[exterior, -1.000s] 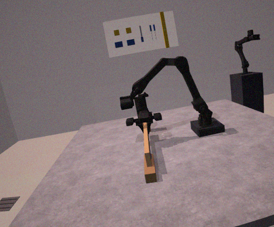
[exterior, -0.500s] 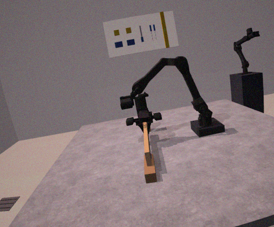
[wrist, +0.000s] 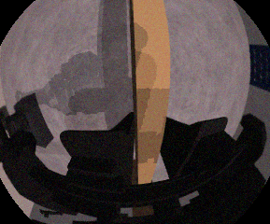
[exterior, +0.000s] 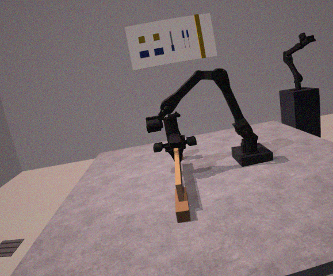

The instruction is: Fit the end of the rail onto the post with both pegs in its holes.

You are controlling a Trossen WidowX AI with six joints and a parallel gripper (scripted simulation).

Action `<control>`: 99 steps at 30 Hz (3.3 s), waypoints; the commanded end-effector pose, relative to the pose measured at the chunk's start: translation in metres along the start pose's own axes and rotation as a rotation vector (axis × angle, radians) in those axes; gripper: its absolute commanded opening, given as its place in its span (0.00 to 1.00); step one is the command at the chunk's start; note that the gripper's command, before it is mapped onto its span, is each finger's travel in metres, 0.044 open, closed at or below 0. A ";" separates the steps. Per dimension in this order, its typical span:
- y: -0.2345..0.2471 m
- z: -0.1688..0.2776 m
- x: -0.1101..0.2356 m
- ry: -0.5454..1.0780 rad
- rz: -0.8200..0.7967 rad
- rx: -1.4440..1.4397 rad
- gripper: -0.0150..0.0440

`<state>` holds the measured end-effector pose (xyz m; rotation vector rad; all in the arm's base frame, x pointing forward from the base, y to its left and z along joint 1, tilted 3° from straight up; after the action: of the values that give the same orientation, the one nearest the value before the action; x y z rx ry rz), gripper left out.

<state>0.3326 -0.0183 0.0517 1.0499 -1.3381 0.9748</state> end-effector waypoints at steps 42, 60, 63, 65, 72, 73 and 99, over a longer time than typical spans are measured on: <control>-0.006 0.013 0.001 0.000 0.013 0.003 0.25; -0.006 0.019 0.000 0.000 0.013 0.003 0.25; -0.006 0.020 0.000 0.000 0.013 0.003 0.25; -0.006 0.020 0.001 0.000 0.013 0.003 0.25; -0.006 0.022 0.001 0.001 0.013 0.003 0.25; -0.006 0.023 0.002 0.001 0.013 0.003 0.25; -0.009 0.030 0.005 0.001 0.013 0.003 0.25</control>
<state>0.3309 -0.0476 0.0514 1.0471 -1.3377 0.9776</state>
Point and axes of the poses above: the point midway between the two fingers, 35 mm back from their tips, its own x axis back along the fingers, its own y axis across the jaws, z = x × y, the point moved 1 cm from there along x, back along the fingers, and after that the axes turned 12 degrees about -x, right-handed, at the moved point
